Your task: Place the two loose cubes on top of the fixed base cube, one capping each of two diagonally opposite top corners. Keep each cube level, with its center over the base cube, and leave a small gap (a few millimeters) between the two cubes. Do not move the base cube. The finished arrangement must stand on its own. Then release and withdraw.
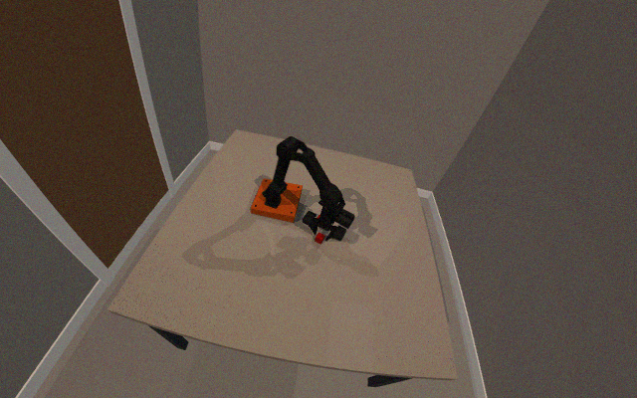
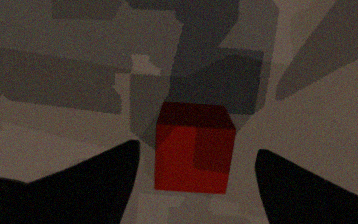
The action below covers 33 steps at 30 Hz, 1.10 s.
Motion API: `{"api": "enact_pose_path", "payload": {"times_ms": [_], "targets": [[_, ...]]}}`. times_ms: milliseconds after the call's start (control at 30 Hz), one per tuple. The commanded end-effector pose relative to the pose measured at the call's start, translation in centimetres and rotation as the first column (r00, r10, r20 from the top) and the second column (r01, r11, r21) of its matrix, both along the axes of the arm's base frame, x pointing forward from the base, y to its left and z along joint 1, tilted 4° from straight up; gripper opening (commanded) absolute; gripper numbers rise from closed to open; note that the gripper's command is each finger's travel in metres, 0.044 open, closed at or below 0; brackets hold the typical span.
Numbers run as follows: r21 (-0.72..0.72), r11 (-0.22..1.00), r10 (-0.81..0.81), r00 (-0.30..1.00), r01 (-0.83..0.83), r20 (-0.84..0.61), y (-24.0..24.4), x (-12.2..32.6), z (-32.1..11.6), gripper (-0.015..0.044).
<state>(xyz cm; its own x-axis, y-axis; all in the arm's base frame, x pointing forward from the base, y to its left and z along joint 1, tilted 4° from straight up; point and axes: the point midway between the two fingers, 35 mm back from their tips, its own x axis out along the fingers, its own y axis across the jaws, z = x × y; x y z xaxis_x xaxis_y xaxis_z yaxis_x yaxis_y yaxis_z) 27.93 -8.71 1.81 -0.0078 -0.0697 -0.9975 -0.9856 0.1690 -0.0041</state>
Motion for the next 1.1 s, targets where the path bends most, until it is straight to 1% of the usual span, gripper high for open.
{"api": "enact_pose_path", "payload": {"times_ms": [0, 133, 333, 567, 1067], "targets": [[-0.002, 1.0, 0.003, 1.0, -0.003, -0.009, -0.1, -0.2, -0.7, 0.0265], [-0.002, 1.0, 0.003, 1.0, -0.003, -0.009, -0.1, -0.3, -1.1, 0.0265], [-0.002, 1.0, 0.003, 1.0, -0.003, -0.009, -0.1, -0.3, -1.1, 0.0108], [-0.005, 1.0, 0.003, 1.0, -0.003, -0.007, -0.1, -0.1, -0.7, 0.0105], [-0.006, 1.0, 0.004, 1.0, -0.004, -0.005, 0.0, 0.5, 3.0, 0.0105]]}}
